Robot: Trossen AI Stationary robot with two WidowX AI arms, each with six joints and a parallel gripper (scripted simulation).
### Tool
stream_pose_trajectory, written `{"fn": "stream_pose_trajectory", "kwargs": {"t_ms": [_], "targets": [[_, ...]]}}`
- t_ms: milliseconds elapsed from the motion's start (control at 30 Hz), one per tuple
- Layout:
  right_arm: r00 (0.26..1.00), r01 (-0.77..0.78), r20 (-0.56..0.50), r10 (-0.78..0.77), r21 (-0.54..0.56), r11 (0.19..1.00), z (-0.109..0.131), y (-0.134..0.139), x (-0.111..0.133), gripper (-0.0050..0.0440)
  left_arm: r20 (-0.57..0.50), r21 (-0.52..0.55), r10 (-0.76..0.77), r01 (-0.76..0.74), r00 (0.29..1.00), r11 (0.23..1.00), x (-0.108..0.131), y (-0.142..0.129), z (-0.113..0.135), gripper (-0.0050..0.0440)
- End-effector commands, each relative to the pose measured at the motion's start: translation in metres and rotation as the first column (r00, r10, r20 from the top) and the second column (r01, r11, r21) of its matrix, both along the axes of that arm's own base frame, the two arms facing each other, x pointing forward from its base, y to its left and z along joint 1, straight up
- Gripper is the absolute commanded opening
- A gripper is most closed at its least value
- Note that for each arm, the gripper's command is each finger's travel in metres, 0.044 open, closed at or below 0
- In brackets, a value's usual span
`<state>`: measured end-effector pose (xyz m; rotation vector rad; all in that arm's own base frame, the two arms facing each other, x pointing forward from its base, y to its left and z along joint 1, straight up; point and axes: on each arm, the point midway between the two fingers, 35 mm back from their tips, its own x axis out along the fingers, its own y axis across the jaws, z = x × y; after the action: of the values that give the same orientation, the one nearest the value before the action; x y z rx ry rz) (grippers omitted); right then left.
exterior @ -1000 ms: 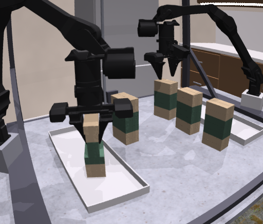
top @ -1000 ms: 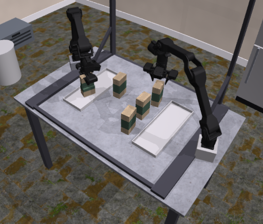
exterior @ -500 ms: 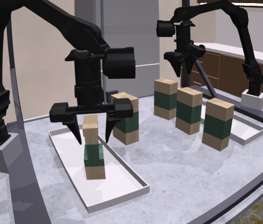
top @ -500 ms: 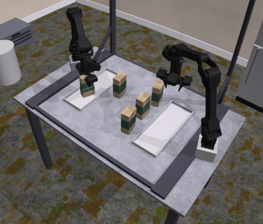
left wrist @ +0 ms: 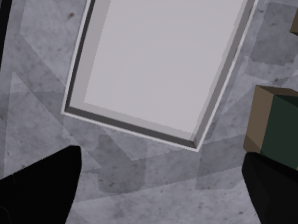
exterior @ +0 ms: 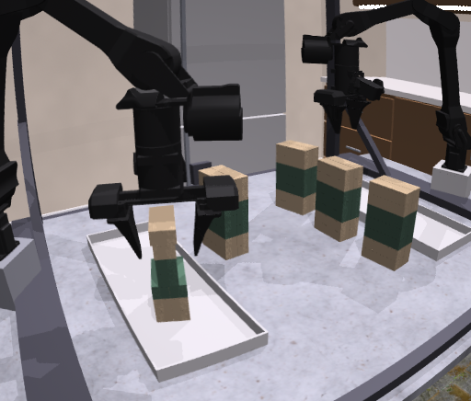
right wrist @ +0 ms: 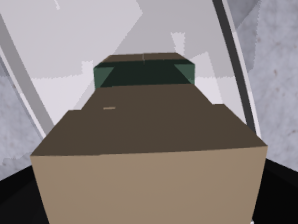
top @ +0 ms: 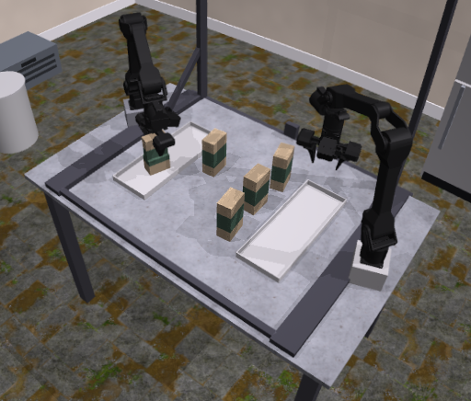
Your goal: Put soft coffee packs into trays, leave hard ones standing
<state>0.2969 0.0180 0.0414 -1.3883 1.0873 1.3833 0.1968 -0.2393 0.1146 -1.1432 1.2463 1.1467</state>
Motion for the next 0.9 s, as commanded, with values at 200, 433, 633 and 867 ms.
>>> {"fn": "stream_pose_trajectory", "kwargs": {"t_ms": [200, 433, 633, 867], "targets": [[1.000, -0.002, 0.020, 0.002, 0.005, 1.000, 0.005, 0.001, 0.003, 0.0358, 0.014, -0.021, 0.006, -0.006, 1.000, 1.000, -0.002, 0.000, 0.006, 0.0354], [1.000, -0.002, 0.020, 0.002, 0.005, 1.000, 0.005, 0.001, 0.003, 0.0358, 0.014, -0.021, 0.006, -0.006, 1.000, 1.000, -0.002, 0.000, 0.006, 0.0354], [1.000, -0.002, 0.020, 0.002, 0.005, 1.000, 0.047, 0.001, 0.002, 0.0358, 0.014, -0.021, 0.006, -0.006, 1.000, 1.000, -0.002, 0.000, 0.006, 0.0354], [1.000, -0.002, 0.020, 0.002, 0.005, 1.000, 0.078, 0.000, 0.002, 0.0358, 0.014, -0.021, 0.006, -0.006, 1.000, 1.000, -0.002, 0.000, 0.006, 0.0354]]}}
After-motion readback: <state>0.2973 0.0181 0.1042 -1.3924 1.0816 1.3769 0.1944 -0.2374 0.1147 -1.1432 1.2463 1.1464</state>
